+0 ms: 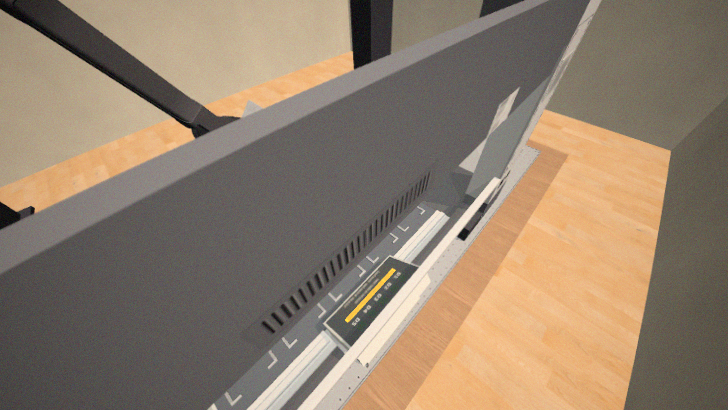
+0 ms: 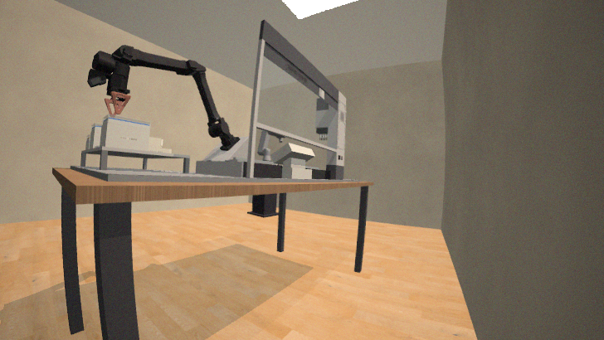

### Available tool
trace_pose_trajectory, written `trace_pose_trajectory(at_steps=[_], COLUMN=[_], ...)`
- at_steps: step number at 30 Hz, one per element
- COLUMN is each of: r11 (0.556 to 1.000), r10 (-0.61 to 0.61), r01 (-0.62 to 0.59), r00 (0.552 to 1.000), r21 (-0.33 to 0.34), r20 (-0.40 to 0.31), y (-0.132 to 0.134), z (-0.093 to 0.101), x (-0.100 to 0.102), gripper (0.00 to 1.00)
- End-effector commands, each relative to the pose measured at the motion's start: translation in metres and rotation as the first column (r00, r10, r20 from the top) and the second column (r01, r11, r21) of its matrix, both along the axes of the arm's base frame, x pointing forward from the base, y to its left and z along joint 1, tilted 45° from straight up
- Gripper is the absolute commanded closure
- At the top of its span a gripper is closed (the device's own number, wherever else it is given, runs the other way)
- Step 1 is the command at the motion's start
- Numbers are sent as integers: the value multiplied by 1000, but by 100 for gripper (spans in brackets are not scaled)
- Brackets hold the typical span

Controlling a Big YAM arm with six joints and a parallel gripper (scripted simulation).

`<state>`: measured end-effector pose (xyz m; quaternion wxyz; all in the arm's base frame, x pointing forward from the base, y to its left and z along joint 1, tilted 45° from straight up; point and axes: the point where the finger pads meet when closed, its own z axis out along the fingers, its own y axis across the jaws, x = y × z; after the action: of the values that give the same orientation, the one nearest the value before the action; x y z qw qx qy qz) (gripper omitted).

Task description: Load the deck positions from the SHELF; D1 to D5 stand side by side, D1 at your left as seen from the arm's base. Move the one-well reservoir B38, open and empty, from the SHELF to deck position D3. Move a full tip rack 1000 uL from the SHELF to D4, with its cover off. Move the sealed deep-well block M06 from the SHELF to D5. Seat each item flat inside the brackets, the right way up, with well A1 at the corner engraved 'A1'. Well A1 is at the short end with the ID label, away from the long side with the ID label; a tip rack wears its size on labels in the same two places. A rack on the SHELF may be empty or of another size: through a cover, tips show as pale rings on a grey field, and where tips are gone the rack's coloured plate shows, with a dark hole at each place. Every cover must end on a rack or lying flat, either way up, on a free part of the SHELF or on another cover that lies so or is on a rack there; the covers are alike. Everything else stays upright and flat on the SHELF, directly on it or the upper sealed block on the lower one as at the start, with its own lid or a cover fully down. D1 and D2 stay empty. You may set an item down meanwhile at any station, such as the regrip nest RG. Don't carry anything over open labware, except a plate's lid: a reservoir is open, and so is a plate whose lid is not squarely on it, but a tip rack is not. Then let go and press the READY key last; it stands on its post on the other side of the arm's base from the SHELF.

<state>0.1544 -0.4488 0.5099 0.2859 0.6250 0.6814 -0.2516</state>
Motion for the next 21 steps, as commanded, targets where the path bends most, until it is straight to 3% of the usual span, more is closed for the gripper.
trace_pose_trajectory(at_steps=[1,13,15,16,21], r11=[997,997,997,996,997], r10=[15,15,15,15,15], r01=[-15,-16,-16,-15,-16], r00=[1000,1000,1000,1000,1000], r21=[-72,-75,-75,-92,-76], r20=[3,-7,-7,-5,-12], y=[13,8,8,8,5], z=[28,28,28,36,28], x=[-20,-77,-77,-82,-106], gripper=[0,0,0,0,0])
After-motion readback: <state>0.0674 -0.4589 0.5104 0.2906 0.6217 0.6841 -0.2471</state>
